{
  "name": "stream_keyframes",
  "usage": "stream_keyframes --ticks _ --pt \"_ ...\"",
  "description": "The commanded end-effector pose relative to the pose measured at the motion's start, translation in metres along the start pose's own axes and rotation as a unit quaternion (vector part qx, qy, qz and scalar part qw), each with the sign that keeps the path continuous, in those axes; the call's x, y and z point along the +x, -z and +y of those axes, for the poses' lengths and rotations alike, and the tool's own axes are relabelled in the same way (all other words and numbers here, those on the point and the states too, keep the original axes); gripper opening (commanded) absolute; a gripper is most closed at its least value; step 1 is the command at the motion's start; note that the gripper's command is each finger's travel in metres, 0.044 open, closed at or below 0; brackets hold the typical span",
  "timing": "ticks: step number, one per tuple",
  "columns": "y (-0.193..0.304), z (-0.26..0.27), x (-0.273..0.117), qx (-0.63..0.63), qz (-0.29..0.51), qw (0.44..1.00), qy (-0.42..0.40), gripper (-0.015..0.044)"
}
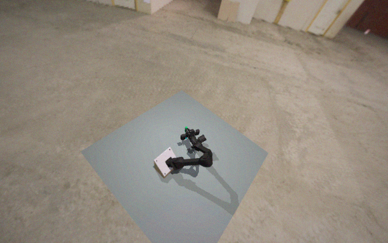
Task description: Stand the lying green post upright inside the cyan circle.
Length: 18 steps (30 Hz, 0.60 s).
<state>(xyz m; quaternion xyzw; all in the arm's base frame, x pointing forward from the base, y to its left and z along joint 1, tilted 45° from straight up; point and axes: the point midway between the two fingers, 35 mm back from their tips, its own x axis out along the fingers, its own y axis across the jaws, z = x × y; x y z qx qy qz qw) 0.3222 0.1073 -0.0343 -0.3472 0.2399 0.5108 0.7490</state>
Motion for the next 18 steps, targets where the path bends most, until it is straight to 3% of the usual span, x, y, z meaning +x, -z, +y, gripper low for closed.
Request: stream_keyframes --ticks 1,18 --pt "0.015 -0.002 0.002 -0.002 0.0 1.0 0.0 0.0023" --pt "0.079 0.002 0.007 0.0 0.0 1.0 0.0 0.0023"
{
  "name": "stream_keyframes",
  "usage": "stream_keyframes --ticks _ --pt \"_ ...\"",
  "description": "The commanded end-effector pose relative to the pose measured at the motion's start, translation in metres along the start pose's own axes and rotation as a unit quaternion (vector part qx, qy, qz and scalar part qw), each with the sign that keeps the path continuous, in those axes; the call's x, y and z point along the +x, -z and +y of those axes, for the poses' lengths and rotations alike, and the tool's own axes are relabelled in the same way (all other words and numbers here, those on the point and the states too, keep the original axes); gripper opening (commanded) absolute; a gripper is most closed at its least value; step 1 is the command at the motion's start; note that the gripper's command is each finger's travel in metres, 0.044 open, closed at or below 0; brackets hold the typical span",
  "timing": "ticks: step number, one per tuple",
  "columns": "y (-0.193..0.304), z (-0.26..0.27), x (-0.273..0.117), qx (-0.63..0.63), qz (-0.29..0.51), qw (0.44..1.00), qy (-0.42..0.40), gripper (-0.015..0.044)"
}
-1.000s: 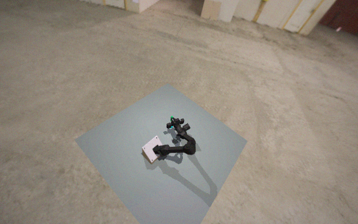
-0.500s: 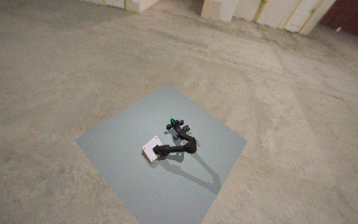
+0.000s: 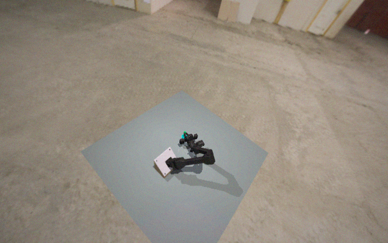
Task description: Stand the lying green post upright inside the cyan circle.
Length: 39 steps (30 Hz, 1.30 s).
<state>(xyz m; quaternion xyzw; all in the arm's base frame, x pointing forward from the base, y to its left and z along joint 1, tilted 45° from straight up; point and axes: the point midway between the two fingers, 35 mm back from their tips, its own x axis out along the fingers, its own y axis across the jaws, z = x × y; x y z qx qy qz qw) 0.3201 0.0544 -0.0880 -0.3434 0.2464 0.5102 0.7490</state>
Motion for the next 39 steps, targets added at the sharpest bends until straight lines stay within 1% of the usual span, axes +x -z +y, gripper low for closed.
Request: stream_keyframes --ticks 1,5,16,30,31,33,39 --pt "0.007 -0.003 0.001 -0.005 -0.002 1.0 0.003 0.0023" --pt "0.02 -0.004 0.004 -0.001 0.0 1.0 0.0 0.0023" --pt "0.021 -0.004 0.004 -0.001 0.001 1.0 0.0 0.0023" --pt "0.021 -0.004 0.004 -0.001 0.001 1.0 0.0 0.039" --pt "0.021 -0.004 0.004 -0.001 0.001 1.0 0.0 0.04" --pt "0.017 -0.004 0.004 -0.001 0.001 1.0 0.0 0.04" --pt "-0.024 -0.006 0.0 -0.005 0.0 1.0 0.001 0.04"
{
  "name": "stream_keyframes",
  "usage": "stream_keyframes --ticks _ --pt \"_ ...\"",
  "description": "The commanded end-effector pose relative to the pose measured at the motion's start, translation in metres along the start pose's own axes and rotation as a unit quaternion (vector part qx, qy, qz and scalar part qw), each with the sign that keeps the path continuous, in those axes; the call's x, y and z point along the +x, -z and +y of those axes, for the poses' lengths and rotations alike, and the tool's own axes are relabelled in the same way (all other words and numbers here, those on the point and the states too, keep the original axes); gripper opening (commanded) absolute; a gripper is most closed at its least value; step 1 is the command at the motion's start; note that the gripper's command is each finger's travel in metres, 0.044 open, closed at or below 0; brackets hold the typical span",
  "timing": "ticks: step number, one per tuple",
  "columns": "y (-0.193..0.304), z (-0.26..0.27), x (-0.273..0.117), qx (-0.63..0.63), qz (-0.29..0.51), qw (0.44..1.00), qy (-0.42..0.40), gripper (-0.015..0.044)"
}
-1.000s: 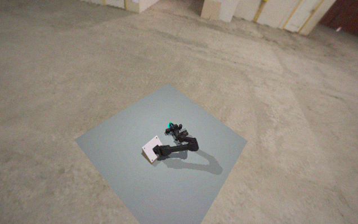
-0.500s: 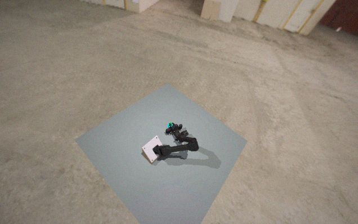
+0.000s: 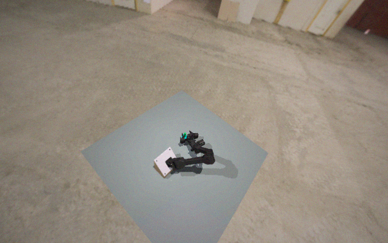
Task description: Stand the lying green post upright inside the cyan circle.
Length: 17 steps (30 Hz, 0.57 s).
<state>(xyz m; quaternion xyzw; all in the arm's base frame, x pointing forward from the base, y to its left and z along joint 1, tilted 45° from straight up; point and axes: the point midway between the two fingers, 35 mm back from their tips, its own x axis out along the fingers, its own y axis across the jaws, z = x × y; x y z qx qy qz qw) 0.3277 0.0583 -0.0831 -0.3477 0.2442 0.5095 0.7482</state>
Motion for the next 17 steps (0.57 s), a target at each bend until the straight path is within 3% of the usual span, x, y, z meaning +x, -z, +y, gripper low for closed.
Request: stream_keyframes --ticks 1,10,17 --pt "-0.025 0.001 -0.003 -0.001 -0.001 1.0 -0.001 0.04" --pt "-0.063 0.004 -0.007 0.0 -0.002 1.0 0.0 0.04" --pt "-0.057 0.005 0.031 0.085 0.159 0.981 -0.075 0.04"
